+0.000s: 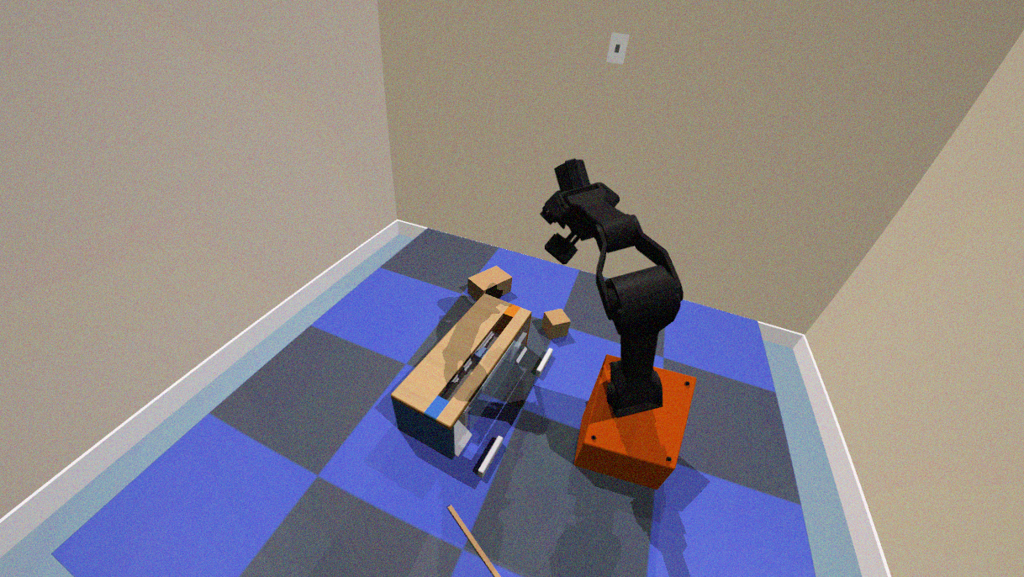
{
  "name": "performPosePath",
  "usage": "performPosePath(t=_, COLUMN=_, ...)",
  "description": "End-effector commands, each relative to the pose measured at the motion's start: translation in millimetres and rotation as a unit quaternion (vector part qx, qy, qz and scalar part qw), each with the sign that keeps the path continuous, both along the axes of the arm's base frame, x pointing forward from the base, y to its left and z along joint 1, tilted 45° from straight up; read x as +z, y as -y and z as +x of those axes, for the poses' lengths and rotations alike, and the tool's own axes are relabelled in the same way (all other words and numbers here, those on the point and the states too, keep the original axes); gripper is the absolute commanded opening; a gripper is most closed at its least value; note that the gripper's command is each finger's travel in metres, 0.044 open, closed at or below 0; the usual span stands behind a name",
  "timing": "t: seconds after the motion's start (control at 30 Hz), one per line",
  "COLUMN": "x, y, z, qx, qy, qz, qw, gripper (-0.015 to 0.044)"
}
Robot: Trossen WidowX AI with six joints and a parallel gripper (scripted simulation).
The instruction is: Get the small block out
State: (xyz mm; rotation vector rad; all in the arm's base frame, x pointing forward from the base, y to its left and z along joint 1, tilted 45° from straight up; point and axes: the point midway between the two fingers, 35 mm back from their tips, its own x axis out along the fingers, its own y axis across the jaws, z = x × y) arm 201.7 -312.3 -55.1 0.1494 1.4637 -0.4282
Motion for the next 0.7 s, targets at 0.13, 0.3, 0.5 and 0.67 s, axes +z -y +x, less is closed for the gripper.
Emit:
performPosePath(t=0.13, x=-33.5, y=-118.2, z=40.6, qx=-0.197, qy=-0.018, qz=0.291, qw=0.936, gripper=0.04)
performPosePath(t=0.3, x=-31.2, y=-175.4, z=51.4, qx=-0.318, qy=-0.094, qz=0.405, qw=0.852, gripper=0.04)
performPosePath(t=0.5, x=-16.5, y=-235.8, z=64.0, qx=-0.473, qy=-0.232, qz=0.484, qw=0.698, gripper=0.04)
performPosePath(t=0.67, x=-9.1, y=-255.5, z=70.0, qx=-0.53, qy=-0.293, qz=0.492, qw=0.625, gripper=0.04)
